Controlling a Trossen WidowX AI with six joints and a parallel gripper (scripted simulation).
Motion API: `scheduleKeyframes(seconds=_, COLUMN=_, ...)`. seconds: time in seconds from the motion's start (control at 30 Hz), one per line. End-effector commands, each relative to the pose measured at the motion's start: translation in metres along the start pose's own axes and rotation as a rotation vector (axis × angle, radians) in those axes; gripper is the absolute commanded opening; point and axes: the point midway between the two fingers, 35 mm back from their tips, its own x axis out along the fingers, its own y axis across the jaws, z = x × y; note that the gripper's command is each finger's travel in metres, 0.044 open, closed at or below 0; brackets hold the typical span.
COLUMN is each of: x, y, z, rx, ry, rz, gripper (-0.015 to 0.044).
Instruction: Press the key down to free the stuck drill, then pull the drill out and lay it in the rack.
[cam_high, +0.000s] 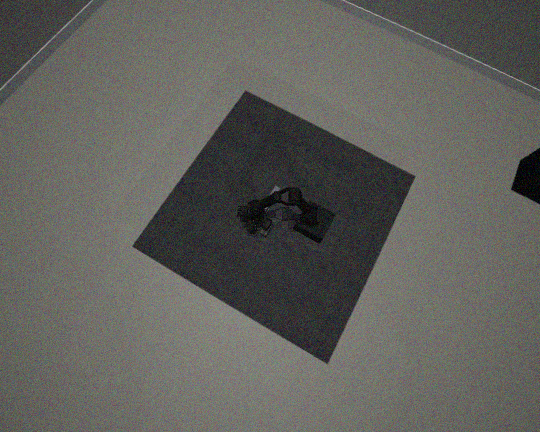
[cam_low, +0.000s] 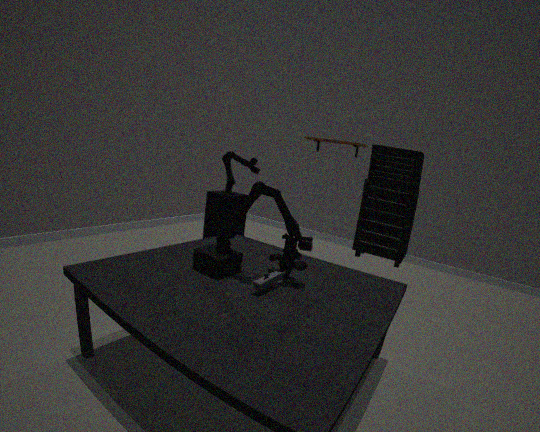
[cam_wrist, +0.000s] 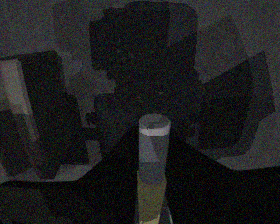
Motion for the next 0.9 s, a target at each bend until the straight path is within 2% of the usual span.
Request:
scheduleKeyframes(seconds=0.0, x=-0.001, y=-0.001, z=0.007, rx=0.000, ry=-0.002, rz=-0.002, gripper=0.0000)
scheduleKeyframes(seconds=0.87, x=-0.004, y=0.000, z=0.045, rx=0.000, ry=-0.005, rz=-0.002, gripper=0.0000)
